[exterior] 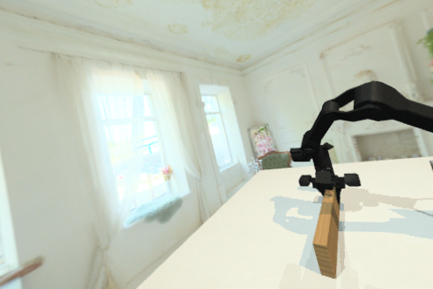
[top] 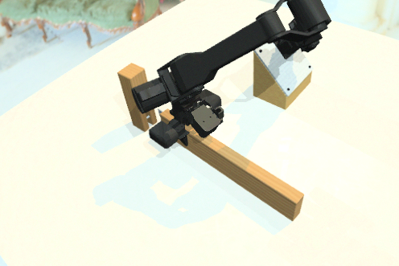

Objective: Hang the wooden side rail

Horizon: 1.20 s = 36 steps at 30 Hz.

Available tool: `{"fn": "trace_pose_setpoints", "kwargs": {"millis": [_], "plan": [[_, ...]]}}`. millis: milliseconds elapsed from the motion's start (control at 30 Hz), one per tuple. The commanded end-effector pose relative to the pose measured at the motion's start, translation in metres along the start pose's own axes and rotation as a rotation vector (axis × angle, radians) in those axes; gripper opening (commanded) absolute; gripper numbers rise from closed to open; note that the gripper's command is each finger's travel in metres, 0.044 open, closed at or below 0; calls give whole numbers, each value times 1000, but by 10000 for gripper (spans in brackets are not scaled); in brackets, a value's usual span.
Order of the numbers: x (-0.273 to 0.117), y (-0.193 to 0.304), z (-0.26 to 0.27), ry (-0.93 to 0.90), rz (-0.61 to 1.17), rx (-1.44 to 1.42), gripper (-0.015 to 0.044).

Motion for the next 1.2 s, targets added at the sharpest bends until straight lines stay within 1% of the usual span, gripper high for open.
{"fn": "trace_pose_setpoints", "kwargs": {"millis": [0,167,1167], "plan": [[0,-1,0,2,-3,-47,0],[0,-1,-1,2,-3,-85,0],[0,-1,-7,-5,0,-77,0]]}}
Point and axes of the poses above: the point midway between the two fingers, 35 mm back from their tips, its own x axis out along the fingers, its own z axis across the jaws, y = z × x, the point moved 10 cm from there along -x, back along the fingers, and after that the axes turned 8 degrees about x, right-handed, at the moved point
